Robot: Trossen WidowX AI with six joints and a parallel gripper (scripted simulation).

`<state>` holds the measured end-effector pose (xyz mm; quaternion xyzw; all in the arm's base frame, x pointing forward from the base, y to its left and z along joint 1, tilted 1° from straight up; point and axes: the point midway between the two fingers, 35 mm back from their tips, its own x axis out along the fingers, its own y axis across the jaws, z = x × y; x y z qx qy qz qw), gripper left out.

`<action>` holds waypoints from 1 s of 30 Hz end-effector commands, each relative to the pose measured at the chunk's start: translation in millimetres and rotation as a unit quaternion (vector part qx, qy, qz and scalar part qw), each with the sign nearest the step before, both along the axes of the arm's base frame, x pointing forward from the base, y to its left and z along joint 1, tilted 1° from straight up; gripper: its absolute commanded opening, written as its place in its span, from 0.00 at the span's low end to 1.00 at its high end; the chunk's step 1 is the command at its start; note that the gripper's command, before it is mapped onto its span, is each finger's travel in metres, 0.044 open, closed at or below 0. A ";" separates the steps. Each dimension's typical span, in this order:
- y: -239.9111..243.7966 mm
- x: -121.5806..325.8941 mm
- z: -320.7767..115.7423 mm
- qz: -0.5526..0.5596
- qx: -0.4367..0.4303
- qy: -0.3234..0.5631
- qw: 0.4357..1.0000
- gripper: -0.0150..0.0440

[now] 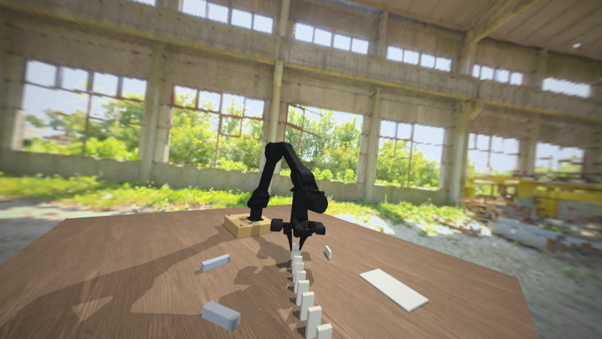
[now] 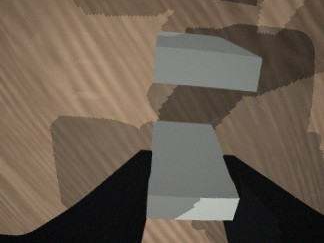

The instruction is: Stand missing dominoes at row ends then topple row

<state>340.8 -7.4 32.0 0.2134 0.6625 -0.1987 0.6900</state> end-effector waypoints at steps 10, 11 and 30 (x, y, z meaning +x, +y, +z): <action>0.6 0.3 -0.3 0.001 0.002 -0.001 1.000 0.88; 0.6 0.3 -0.3 0.001 0.002 -0.001 1.000 0.93; -1.5 -5.6 130.1 0.000 0.000 0.000 1.000 1.00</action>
